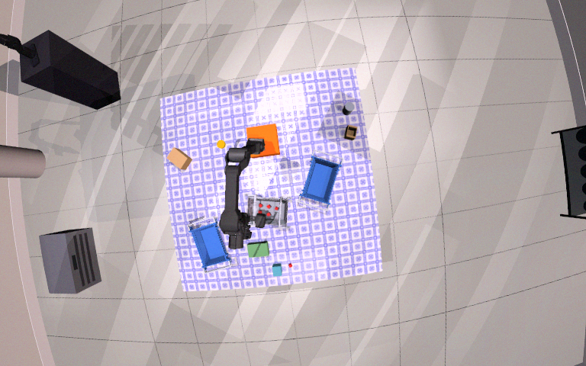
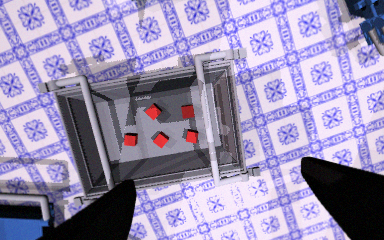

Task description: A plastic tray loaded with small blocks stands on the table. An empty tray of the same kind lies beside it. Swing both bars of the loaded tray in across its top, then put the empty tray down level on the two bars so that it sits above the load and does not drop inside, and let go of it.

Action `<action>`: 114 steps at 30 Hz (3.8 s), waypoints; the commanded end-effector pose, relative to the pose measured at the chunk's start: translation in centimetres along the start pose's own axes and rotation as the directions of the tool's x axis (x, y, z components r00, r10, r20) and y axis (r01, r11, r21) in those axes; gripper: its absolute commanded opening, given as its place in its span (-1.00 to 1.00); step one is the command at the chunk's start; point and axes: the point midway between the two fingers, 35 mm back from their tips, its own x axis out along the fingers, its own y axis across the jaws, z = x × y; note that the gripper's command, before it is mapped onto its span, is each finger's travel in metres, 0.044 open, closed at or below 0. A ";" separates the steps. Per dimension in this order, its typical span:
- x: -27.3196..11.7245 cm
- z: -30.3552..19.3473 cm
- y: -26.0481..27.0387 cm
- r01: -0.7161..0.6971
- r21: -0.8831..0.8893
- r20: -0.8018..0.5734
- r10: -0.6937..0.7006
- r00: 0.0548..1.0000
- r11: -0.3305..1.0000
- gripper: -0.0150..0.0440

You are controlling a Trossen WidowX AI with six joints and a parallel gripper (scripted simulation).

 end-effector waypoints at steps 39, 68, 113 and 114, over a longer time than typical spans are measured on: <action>15.4 -24.3 27.6 -0.008 0.189 -0.090 0.026 0.996 0.982 1.00; 18.5 -24.7 27.4 -0.008 0.189 -0.090 0.025 0.996 0.982 0.19; 10.5 -23.9 27.3 -0.008 0.189 -0.090 0.026 0.996 0.982 -0.49; 10.5 -23.9 27.3 -0.008 0.189 -0.090 0.026 0.996 0.982 -0.49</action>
